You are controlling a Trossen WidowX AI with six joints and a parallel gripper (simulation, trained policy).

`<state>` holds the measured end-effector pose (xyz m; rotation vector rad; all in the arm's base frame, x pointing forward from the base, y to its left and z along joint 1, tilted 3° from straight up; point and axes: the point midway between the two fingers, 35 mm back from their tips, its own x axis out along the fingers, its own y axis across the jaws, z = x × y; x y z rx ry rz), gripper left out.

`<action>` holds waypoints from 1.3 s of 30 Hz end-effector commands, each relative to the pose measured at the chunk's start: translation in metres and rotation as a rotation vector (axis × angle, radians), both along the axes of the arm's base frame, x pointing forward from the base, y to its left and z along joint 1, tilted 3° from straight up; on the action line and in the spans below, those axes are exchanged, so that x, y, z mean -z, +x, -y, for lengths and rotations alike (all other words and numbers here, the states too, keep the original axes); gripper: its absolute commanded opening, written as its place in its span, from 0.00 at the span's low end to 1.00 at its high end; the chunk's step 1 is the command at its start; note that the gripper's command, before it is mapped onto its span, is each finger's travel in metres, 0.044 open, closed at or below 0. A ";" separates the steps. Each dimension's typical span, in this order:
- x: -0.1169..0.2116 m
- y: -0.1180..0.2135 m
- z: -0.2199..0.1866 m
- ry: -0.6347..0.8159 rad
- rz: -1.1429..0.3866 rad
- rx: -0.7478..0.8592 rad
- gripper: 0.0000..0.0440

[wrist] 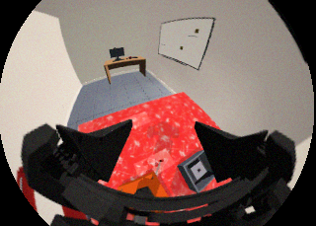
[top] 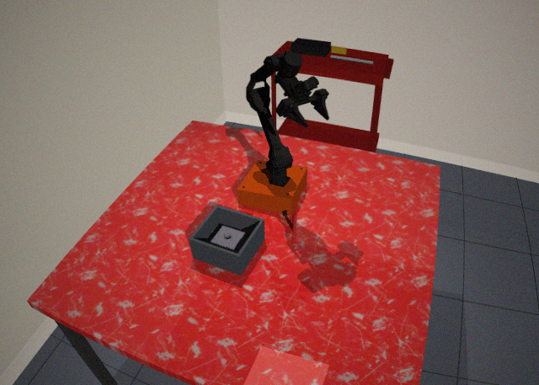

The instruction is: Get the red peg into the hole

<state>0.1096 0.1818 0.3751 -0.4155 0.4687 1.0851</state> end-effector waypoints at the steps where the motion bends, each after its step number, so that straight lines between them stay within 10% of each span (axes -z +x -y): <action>1: 0.019 0.012 0.004 -0.018 -0.108 0.118 1.00; 39: 0.183 0.044 0.057 -0.183 -0.897 1.165 1.00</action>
